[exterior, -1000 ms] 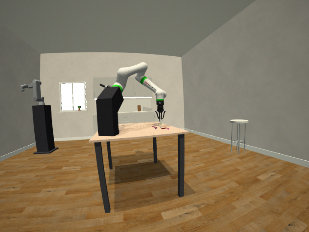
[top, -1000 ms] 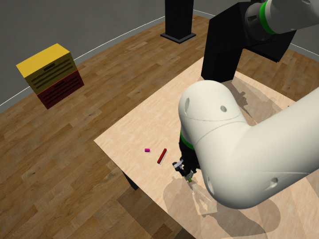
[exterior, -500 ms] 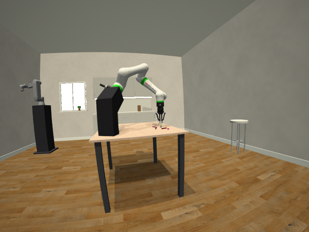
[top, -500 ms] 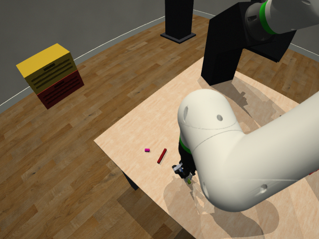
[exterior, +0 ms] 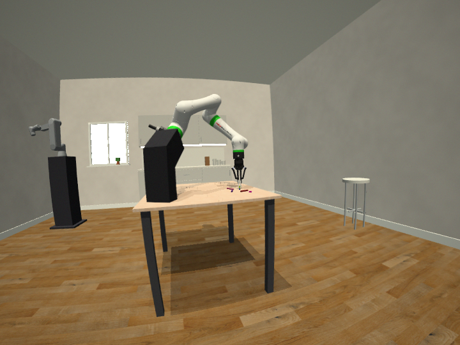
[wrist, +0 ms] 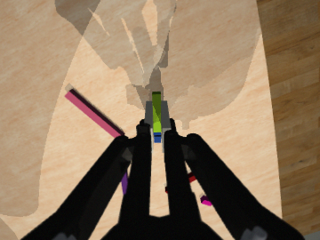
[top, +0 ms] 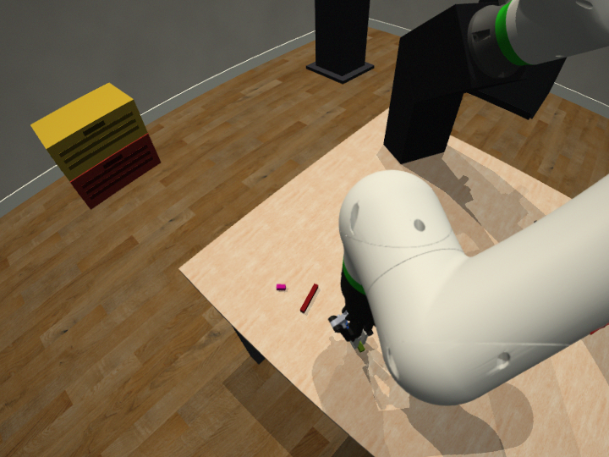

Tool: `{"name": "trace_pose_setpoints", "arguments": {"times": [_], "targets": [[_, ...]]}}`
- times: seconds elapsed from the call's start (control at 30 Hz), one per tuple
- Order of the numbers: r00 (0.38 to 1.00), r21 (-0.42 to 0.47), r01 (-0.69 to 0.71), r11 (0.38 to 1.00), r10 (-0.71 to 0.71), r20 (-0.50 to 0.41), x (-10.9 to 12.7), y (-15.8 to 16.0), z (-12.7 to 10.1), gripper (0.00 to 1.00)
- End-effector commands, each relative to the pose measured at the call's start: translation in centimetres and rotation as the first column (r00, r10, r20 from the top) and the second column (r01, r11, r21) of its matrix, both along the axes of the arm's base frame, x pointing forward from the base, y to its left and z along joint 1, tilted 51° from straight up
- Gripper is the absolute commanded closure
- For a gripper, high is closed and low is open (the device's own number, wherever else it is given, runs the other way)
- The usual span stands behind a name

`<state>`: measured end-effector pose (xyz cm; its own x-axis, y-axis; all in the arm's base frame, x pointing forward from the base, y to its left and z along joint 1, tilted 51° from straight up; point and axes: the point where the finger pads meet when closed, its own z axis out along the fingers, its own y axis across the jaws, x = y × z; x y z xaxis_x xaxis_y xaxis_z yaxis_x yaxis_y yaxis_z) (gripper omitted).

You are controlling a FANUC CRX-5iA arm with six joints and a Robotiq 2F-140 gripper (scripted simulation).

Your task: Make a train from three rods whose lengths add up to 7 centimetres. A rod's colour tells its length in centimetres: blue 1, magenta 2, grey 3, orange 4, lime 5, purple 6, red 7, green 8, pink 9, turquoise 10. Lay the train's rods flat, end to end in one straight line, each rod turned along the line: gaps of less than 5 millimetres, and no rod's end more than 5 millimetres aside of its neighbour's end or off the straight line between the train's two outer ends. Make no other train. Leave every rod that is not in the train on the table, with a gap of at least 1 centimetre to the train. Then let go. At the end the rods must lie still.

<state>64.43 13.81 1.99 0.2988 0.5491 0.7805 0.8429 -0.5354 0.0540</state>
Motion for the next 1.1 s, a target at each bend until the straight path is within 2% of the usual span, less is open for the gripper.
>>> {"name": "trace_pose_setpoints", "arguments": {"times": [0.0, 1.07], "targets": [[1.000, 0.000, 0.000, 1.000, 0.000, 0.000, 0.01, -0.03, 0.01, 0.97], [1.000, 0.000, 0.000, 1.000, 0.000, 0.000, 0.43, 0.58, -0.58, 0.97]]}}
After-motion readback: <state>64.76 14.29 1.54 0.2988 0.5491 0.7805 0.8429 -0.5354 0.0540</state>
